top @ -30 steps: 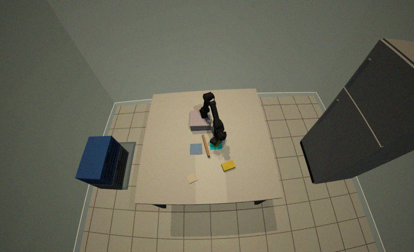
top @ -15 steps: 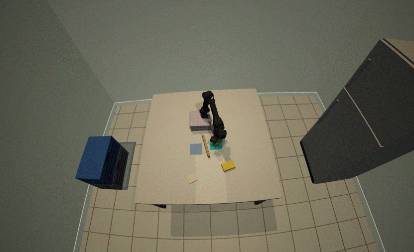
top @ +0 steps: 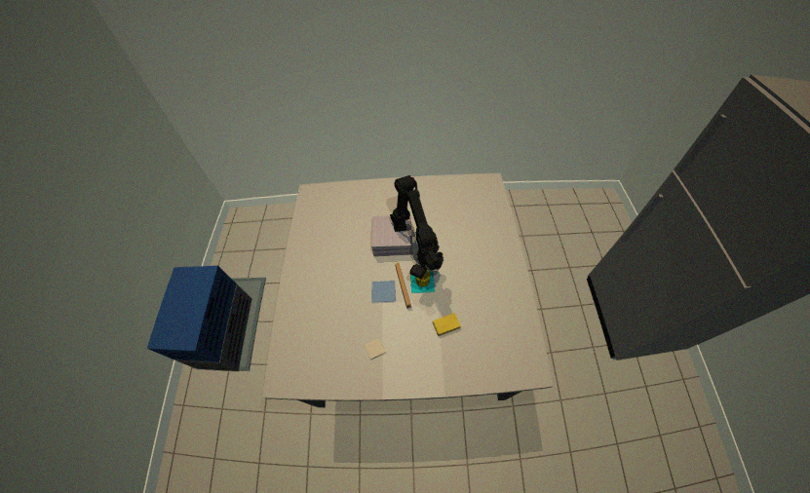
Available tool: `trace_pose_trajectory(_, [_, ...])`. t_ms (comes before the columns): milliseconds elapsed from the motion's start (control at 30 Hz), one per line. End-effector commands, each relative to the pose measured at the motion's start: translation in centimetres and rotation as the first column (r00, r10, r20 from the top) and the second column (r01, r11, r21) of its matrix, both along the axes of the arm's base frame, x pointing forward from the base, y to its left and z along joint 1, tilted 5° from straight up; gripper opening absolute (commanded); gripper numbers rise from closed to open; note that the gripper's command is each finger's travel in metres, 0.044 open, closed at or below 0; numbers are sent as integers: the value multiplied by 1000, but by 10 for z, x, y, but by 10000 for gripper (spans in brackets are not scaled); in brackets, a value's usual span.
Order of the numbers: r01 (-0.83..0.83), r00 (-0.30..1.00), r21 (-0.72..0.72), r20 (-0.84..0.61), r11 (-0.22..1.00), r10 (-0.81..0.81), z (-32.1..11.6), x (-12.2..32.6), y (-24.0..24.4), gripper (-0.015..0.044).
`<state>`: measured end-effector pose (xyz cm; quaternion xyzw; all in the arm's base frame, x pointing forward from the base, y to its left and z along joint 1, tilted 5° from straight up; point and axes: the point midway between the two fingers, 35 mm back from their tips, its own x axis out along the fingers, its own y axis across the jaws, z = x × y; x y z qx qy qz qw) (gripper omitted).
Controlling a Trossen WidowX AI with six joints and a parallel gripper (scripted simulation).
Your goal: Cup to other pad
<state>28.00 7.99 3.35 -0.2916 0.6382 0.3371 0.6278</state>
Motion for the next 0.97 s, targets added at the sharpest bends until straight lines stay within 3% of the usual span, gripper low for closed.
trace_pose_trajectory(0, [0,1000,-1,-1,1000,0,-1,0,0,304])
trace_pose_trajectory(167, [0,1000,0,0,1000,0,3,1,0,435])
trace_pose_trajectory(633, [-4,1000,3,5,1000,4,61,2,-4,440])
trace_pose_trajectory(933, [0,1000,1,5,1000,0,60,1,-4,440])
